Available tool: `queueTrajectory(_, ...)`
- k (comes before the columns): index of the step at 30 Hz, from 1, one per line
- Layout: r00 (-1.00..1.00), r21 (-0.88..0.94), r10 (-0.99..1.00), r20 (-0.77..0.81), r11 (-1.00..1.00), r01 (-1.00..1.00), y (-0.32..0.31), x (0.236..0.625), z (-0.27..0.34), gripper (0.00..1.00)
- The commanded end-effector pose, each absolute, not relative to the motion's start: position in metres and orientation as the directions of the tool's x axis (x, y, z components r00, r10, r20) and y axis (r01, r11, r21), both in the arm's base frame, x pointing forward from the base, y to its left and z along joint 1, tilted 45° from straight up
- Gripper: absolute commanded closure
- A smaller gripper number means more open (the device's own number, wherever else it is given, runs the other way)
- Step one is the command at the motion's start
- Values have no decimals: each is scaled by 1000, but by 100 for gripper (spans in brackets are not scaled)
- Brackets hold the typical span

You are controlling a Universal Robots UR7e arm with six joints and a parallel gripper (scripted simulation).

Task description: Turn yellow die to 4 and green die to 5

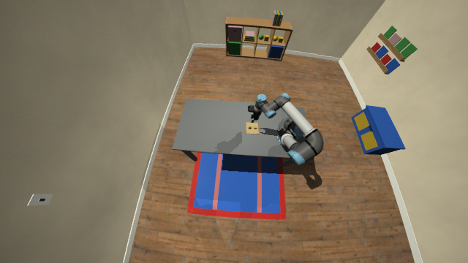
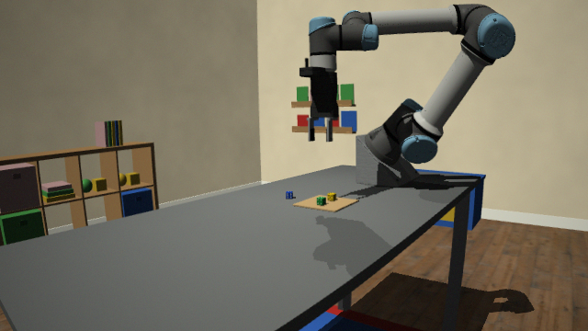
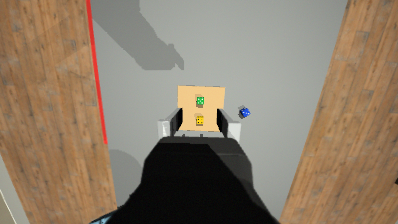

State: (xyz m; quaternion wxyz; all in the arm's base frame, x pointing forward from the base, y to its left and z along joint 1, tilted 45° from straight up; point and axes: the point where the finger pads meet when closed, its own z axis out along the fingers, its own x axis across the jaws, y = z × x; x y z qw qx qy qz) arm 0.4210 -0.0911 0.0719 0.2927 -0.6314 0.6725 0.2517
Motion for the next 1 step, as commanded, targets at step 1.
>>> queueTrajectory(1, -31, -32, -702, -711, 76, -997, -92, 421, 72, 0)
